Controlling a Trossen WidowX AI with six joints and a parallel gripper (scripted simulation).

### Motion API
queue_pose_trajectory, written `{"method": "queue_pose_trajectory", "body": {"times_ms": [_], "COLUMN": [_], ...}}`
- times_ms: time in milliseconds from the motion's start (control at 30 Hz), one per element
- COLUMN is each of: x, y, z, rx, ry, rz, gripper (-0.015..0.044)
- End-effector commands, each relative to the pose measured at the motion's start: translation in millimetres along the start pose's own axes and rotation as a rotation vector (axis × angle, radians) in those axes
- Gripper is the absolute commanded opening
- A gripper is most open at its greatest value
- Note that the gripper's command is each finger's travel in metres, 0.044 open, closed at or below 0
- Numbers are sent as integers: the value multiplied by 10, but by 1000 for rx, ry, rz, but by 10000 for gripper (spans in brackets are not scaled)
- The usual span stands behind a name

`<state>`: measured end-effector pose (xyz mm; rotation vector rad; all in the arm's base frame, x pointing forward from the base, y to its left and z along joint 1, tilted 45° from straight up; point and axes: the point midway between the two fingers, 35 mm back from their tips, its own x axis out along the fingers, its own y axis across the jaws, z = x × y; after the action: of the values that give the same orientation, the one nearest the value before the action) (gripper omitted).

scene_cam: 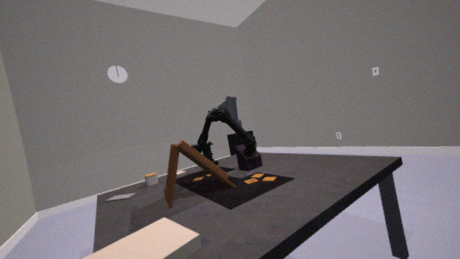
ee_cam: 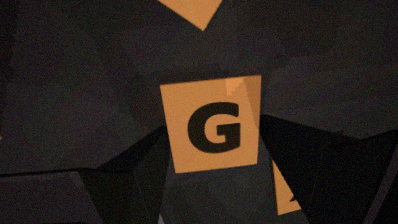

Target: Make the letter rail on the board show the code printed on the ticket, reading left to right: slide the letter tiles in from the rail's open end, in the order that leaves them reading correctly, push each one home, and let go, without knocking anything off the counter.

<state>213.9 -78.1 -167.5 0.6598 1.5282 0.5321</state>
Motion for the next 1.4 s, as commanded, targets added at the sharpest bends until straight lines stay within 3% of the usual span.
{"method": "queue_pose_trajectory", "body": {"times_ms": [0,100,400,1367], "x": [6,6,-48,-139], "y": [1,0,3,9], "z": [2,2,-12,-40], "rx": [5,5,5,5], "ry": [-3,-3,-3,-3], "rz": [2,2,2,1], "gripper": [254,234,0,0]}}
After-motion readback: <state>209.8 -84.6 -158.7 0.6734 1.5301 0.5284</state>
